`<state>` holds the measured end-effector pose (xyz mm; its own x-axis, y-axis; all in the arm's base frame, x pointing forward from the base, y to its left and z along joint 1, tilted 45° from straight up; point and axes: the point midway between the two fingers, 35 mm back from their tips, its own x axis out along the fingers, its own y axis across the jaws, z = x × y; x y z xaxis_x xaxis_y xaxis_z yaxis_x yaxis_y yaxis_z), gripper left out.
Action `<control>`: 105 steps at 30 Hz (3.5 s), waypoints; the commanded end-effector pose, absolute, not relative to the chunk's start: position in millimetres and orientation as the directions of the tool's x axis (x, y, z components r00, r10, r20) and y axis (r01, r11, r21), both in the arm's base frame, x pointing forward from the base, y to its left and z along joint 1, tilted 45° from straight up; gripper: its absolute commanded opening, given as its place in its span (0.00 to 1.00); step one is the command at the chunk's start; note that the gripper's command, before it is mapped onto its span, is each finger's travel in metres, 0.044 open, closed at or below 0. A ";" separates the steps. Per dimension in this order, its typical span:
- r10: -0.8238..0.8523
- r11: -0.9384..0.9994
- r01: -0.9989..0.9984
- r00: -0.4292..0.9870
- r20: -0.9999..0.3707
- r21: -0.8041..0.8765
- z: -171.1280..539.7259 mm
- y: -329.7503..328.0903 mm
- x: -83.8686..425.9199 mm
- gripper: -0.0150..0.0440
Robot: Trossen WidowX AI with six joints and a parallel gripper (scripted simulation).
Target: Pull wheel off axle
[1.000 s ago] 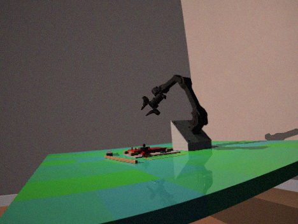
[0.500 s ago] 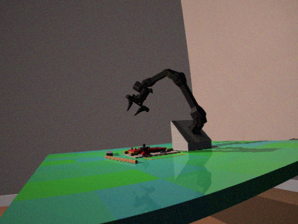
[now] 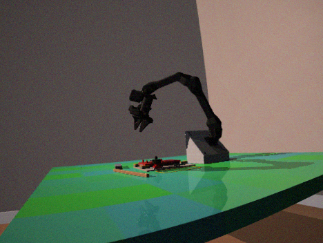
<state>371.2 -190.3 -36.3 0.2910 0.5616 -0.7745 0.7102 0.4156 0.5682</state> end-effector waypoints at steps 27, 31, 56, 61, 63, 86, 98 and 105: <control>0.701 0.712 0.001 -0.046 -0.711 0.702 39.1 11.8 370.3 0.76; 0.701 0.713 0.001 -0.046 -0.712 0.702 31.4 18.9 370.8 0.76; 0.700 0.712 -0.014 -0.052 -0.712 0.702 -9.0 65.3 366.0 0.55; 0.700 0.712 -0.014 -0.052 -0.712 0.702 -8.8 65.0 366.1 0.39; 0.700 0.712 -0.013 -0.052 -0.712 0.702 -8.5 64.7 366.1 0.31; 0.701 0.712 -0.011 -0.051 -0.712 0.702 -3.4 59.2 366.7 0.25; 0.701 0.712 -0.009 -0.050 -0.712 0.702 -0.7 56.3 366.9 0.25; 0.701 0.712 -0.008 -0.050 -0.712 0.702 0.9 54.6 367.0 0.25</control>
<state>364.7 60.4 -4.3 -0.0639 0.7000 -0.7113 -0.0077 0.7124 0.7017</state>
